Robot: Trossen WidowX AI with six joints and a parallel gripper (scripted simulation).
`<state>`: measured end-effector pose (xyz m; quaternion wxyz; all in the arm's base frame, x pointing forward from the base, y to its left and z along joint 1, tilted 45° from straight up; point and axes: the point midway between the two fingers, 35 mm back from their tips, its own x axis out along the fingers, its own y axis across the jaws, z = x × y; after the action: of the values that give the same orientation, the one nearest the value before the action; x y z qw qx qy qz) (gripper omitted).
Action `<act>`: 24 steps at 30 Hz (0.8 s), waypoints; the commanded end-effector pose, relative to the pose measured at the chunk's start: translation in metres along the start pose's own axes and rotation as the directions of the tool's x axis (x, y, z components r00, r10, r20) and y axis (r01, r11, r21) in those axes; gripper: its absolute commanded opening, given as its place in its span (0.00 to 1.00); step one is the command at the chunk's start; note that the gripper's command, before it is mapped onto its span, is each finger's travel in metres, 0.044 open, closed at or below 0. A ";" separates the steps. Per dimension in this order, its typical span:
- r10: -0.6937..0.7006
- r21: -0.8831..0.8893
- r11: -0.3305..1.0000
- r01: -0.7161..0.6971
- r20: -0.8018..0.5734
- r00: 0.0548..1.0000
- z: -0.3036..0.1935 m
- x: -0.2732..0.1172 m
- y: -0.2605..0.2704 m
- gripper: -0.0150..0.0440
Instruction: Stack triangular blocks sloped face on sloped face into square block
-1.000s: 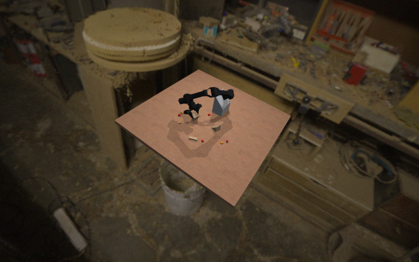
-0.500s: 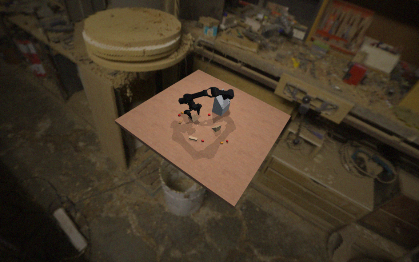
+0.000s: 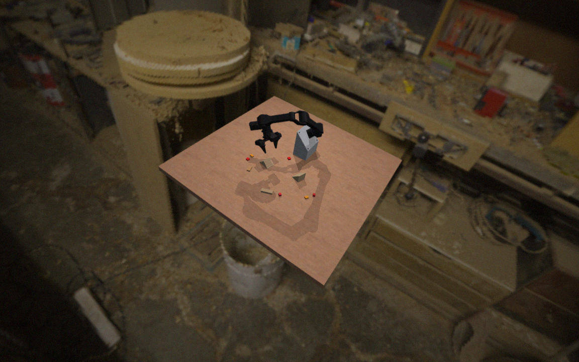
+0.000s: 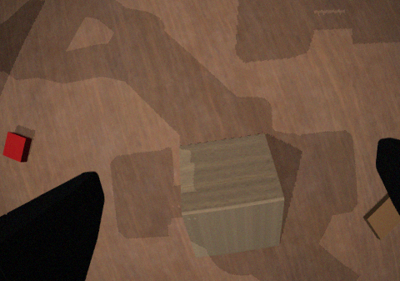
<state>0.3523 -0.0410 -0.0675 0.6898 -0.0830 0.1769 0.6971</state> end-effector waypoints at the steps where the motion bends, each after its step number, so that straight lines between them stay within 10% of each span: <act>1: 0.187 0.044 0.982 -0.182 -0.211 0.959 0.008 0.037 0.012 1.00; 6: 0.262 0.121 0.962 -0.244 -0.650 0.713 0.015 0.072 0.017 1.00; 12: 0.001 -0.016 0.999 -0.043 -0.930 0.369 0.044 0.096 0.001 1.00; 24: -0.011 -0.025 0.999 -0.034 -0.933 0.359 0.023 0.106 -0.001 1.00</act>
<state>0.3597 0.0660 -0.0638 0.4689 -0.4793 0.5146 0.5344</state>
